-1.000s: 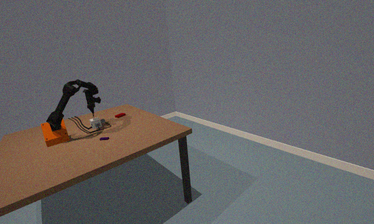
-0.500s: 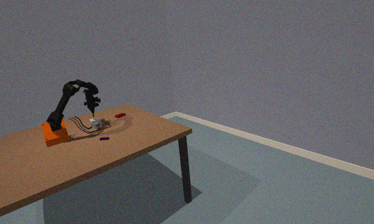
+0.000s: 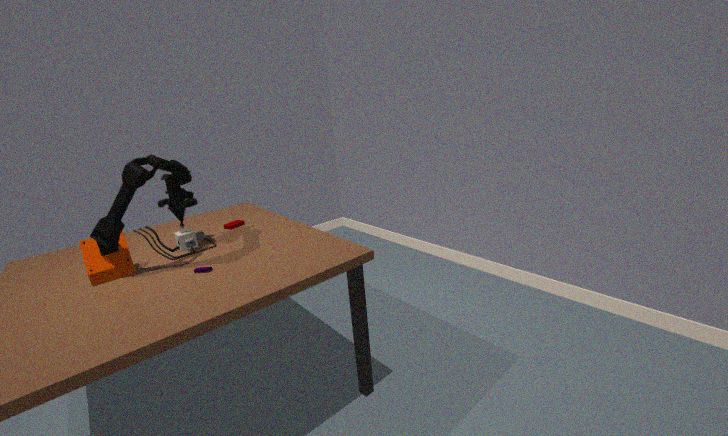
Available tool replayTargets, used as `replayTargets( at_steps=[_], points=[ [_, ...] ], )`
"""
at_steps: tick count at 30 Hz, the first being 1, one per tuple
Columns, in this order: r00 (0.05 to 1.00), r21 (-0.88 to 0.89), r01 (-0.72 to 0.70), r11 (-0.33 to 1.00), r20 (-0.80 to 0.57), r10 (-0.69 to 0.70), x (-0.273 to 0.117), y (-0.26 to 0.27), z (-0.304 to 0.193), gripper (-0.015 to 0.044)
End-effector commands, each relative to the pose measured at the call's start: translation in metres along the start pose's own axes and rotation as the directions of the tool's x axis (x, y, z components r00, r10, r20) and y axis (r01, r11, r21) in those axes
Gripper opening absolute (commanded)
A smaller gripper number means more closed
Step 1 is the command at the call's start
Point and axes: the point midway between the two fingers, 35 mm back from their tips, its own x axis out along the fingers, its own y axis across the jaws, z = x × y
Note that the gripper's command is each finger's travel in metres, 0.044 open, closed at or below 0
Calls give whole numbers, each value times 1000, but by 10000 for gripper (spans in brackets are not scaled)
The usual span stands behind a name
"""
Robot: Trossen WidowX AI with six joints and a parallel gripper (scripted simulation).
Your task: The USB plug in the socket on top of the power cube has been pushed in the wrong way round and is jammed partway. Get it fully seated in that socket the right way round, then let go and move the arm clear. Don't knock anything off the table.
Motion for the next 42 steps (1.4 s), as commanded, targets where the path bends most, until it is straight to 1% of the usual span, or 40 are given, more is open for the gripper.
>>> replayTargets(
  at_steps=[1,7,14,27,36,42],
  points=[
    [1000,-101,0,995,1,0,0,0,0,0],
    [1000,-256,0,967,1,0,0,0,0,0],
    [1000,-428,0,904,1,0,0,0,0,0],
    [1000,-705,1,709,1,0,0,0,0,0],
    [1000,-848,1,529,1,0,0,0,0,0],
    [1000,-858,1,514,1,0,0,0,0,0]
  ],
)
